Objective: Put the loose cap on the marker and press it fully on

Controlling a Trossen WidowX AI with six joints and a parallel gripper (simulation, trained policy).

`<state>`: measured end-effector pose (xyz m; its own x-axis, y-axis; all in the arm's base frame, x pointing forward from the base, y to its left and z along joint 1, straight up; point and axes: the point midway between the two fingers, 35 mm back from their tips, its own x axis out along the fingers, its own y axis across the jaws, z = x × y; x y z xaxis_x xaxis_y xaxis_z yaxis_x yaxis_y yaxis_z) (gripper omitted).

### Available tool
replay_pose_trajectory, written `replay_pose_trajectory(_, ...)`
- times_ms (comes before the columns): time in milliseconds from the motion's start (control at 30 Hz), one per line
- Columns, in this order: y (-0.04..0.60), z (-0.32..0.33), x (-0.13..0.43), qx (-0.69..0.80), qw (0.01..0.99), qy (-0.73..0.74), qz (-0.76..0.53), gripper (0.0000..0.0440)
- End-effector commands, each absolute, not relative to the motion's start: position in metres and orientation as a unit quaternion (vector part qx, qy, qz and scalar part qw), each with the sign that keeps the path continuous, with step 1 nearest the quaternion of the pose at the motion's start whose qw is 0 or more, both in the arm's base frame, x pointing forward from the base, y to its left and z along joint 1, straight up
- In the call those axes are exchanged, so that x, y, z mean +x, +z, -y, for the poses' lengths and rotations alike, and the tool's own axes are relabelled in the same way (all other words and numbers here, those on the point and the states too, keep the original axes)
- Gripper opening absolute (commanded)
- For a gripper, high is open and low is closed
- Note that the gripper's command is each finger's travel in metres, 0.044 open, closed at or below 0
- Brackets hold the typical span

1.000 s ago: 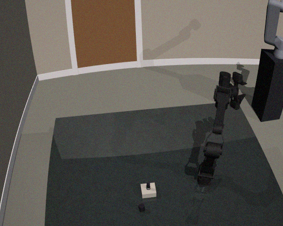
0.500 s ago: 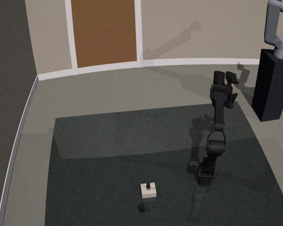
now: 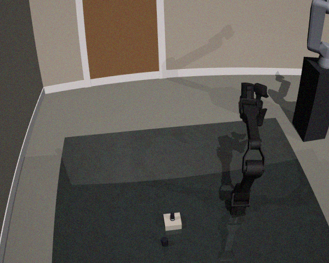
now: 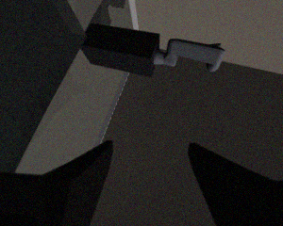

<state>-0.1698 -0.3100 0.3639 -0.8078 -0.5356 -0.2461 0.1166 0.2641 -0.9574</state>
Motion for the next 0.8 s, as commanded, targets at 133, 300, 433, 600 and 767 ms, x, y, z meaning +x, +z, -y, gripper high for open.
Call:
replay_pose_trajectory(133,0.354,0.325,-0.152,-0.150,0.306,-0.584,-0.737,0.0302)
replay_pose_trajectory(300,0.347,0.334,-0.140,-0.156,0.325,-0.579,-0.731,0.0302)
replay_pose_trajectory(433,0.342,0.341,-0.129,-0.159,0.340,-0.575,-0.727,0.0302)
replay_pose_trajectory(600,0.335,0.349,-0.116,-0.164,0.359,-0.570,-0.721,0.0302)
replay_pose_trajectory(767,0.328,0.356,-0.102,-0.167,0.377,-0.566,-0.714,0.0302)
